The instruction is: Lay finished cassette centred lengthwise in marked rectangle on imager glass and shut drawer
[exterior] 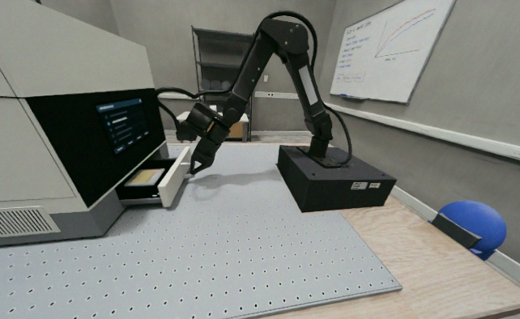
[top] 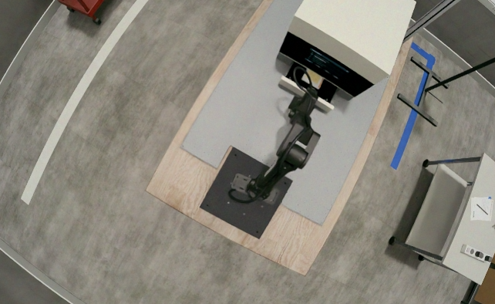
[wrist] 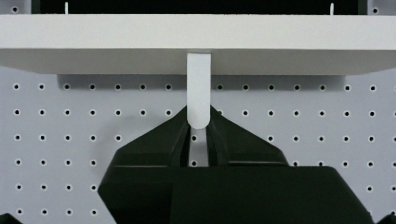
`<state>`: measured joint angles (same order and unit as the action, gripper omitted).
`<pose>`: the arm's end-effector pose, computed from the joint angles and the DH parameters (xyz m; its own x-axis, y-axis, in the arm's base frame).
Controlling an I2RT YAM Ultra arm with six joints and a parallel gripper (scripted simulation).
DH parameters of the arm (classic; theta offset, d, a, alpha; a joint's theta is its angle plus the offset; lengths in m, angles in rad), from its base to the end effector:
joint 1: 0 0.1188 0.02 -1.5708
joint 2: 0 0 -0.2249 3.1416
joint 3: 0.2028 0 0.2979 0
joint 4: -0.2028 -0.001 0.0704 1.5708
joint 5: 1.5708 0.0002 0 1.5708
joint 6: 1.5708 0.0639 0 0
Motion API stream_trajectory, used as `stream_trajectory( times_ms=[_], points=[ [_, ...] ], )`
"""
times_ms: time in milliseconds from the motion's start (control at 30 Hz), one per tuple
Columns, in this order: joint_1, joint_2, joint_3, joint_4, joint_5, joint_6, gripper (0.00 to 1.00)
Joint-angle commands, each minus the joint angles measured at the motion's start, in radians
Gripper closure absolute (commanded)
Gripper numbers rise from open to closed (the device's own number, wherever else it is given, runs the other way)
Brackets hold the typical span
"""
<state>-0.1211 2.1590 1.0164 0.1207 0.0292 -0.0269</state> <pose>0.3875 -0.0480 -0.0493 -0.8502 0.0764 -0.5209 0.1131 0.9928 -0.0389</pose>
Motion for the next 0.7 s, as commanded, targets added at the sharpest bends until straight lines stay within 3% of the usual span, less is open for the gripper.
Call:
stream_trajectory(
  times_ms=[0,667],
  points=[
    [-0.01,0.027,0.034,0.089,-0.003,-0.003,1.0],
    [-0.009,0.092,0.151,0.04,-0.003,-0.002,1.0]
  ],
)
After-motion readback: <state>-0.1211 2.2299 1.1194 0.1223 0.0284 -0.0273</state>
